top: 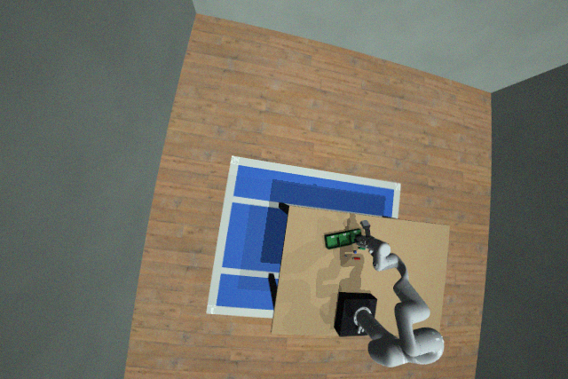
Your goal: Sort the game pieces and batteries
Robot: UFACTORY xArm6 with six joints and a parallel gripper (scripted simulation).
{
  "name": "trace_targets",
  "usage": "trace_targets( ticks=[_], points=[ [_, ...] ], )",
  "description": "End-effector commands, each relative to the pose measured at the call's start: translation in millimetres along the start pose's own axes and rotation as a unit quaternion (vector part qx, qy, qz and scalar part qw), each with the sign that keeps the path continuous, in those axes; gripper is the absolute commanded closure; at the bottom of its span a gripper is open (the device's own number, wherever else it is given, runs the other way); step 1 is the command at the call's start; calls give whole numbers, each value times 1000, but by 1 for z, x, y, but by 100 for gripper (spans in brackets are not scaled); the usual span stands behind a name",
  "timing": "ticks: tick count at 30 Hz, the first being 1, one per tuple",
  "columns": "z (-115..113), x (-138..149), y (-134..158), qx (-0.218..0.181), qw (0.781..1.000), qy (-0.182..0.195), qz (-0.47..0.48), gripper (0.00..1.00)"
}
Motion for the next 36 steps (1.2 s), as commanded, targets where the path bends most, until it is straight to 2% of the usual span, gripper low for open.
trace_targets(
  ticks=[1,6,36],
  points=[
    [7,0,-2,2,1000,0,0,93],
    [18,0,-2,2,1000,0,0,93],
    [18,0,-2,2,1000,0,0,93]
  ],
)
Point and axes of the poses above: the point where the finger pads meet when closed, its own z axis out along the fingers, its own x axis across the jaws, y = z × x, the point moved 6 cm from there along -z, back along the fingers
